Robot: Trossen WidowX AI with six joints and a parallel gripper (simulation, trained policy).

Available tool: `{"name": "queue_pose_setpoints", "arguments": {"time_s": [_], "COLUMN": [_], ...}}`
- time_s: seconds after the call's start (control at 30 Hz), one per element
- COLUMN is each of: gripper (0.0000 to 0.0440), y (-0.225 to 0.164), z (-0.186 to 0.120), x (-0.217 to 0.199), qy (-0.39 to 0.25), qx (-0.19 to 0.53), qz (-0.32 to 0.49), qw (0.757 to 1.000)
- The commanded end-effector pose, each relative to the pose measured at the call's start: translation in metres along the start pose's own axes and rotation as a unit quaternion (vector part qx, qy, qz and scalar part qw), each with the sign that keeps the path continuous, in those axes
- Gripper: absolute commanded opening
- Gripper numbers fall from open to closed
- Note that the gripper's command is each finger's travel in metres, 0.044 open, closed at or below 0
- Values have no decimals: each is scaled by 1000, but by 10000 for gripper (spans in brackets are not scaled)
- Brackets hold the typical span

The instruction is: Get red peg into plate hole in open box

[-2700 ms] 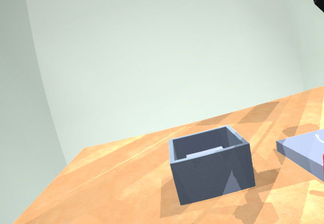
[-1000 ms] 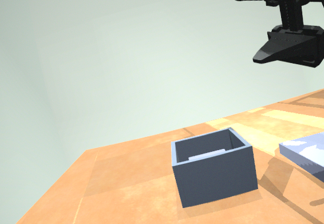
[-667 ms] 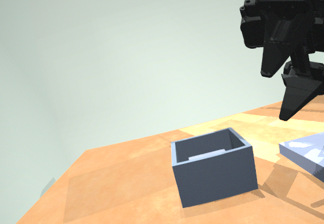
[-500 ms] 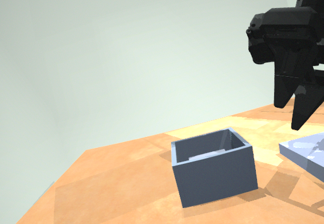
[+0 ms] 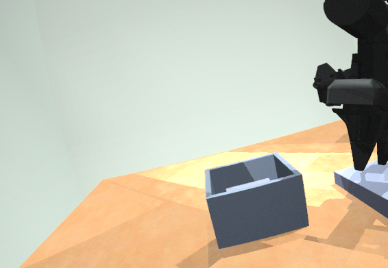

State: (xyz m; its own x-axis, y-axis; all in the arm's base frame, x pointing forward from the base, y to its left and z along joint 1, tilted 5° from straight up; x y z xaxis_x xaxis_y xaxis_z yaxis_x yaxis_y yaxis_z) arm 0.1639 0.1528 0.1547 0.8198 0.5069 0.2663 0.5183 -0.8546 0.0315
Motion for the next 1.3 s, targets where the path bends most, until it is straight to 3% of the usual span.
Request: {"name": "queue_pose_setpoints", "arguments": {"time_s": [0.0,0.57,1.13,1.27], "gripper": [440,438,164,68], "y": [1,-5,-16,-16], "z": [10,73,68,68], "x": [-11,-38,-32,-33], "qy": [-28,-41,-33,-39], "qx": [2,25,50,54], "qz": [17,74,60,64], "qw": [999,996,996,996]}}
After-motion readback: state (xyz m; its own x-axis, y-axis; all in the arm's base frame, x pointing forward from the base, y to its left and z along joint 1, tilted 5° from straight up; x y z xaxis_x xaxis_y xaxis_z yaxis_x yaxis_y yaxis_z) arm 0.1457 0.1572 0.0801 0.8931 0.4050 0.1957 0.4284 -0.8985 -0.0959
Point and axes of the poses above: the point midway between the two fingers, 35 mm back from their tips, its own z axis out along the fingers, its own x axis across the jaws, y = z × x, the point moved 4 cm from there along -z, back along the fingers, and after that the axes turned 15 degrees about z, right-handed, at the moved point
